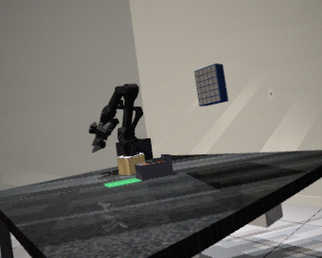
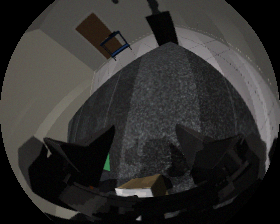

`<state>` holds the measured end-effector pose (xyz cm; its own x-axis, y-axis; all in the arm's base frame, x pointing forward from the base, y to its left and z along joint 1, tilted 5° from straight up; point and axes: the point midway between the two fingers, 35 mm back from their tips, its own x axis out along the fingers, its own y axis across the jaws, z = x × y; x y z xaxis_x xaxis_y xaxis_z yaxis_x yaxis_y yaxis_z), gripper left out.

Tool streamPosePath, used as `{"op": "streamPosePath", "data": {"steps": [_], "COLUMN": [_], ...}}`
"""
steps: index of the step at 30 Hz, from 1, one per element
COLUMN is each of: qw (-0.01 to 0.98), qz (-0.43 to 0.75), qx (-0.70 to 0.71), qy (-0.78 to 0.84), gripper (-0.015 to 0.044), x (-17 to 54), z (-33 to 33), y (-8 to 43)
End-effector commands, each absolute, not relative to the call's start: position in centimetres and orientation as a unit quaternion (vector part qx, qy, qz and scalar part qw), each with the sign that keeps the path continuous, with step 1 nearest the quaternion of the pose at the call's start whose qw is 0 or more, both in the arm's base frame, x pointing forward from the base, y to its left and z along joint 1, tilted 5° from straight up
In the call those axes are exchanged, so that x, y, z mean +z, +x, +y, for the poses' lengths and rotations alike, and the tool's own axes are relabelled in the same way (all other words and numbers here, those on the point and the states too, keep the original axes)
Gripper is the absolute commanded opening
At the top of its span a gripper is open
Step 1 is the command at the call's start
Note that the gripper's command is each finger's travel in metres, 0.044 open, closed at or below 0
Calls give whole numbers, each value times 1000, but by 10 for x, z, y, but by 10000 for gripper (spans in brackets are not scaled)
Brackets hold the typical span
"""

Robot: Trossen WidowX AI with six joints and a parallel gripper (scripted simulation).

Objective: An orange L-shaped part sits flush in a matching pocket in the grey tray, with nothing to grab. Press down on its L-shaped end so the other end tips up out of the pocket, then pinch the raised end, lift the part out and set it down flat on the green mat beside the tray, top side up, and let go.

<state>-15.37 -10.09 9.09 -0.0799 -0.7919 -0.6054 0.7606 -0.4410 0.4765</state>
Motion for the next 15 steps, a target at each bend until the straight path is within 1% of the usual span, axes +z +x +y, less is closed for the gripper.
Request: {"op": "streamPosePath", "data": {"steps": [1,5,8,9,15], "qw": [524,484,420,392,215], "qz": [-21,-37,-67,-82,-180], "qx": [-737,-753,-777,-786,-816], "qy": [427,445,464,471,505], "gripper": [374,269,190,180,180], "x": [91,89,87,87,83], "z": [-99,-86,-61,-51,18], "y": [-155,-163,-174,-178,-186]}}
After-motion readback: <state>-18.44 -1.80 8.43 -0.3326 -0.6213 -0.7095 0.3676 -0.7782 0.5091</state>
